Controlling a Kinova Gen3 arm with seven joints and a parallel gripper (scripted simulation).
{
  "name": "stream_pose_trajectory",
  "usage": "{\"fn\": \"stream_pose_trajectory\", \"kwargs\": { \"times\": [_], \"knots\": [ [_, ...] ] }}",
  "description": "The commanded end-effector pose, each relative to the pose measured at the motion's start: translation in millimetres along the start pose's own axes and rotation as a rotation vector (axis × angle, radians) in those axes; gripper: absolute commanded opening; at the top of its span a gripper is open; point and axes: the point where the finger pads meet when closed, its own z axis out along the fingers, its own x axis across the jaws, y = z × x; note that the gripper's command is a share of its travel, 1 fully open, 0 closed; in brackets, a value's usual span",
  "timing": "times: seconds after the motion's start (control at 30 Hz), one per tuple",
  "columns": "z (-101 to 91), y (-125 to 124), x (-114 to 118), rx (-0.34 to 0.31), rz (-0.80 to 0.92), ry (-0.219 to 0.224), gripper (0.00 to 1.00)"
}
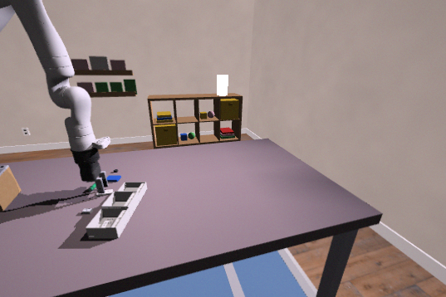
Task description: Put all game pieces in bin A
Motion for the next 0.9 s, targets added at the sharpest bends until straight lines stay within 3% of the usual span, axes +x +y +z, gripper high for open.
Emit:
{"fn": "stream_pose_trajectory", "kwargs": {
  "times": [0.0, 0.87],
  "knots": [
    [0.1, -1.3, 0.2, 0.001, -0.001, 0.0, 0.79],
    [12.0, -2.8, 2.5, 0.0, -0.001, 0.0, 0.79]
  ]
}}
